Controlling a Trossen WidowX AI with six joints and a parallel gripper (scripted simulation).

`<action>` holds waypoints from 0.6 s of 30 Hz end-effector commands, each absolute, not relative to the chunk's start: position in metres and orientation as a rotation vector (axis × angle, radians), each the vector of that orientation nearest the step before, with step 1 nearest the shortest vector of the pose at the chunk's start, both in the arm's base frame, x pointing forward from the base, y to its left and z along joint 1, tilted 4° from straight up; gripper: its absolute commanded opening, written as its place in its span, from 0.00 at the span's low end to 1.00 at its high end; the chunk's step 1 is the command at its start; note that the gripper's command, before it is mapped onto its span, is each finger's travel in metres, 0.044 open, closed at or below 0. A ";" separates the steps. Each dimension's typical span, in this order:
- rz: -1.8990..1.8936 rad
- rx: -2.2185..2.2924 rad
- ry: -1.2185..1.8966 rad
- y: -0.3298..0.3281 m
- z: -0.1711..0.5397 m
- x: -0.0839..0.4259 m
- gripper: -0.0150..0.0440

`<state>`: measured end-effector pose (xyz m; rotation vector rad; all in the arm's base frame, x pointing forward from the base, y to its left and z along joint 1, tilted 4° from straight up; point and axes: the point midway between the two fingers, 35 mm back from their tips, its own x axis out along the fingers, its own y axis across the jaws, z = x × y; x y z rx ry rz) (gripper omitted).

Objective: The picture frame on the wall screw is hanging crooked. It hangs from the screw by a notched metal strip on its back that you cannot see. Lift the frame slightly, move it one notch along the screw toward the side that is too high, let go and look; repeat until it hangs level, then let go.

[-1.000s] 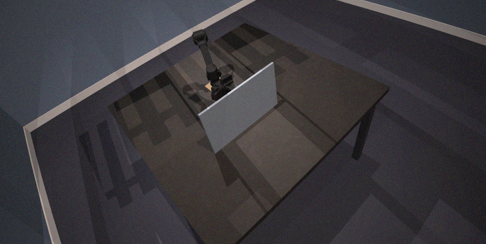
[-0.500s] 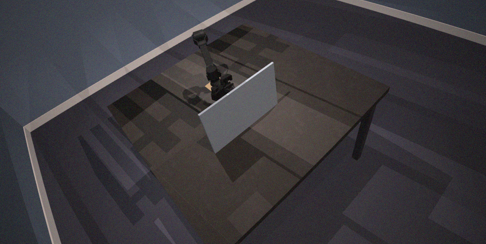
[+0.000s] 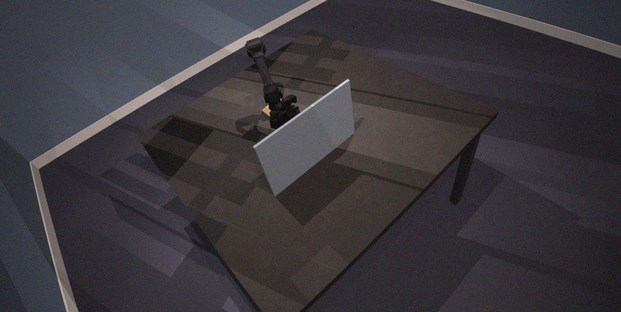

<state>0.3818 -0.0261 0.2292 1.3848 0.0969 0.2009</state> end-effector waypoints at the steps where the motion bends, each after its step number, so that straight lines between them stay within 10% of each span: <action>1: 0.198 1.383 0.097 -0.026 0.229 0.382 0.25; 18: 0.198 1.383 0.097 -0.025 0.234 0.381 0.25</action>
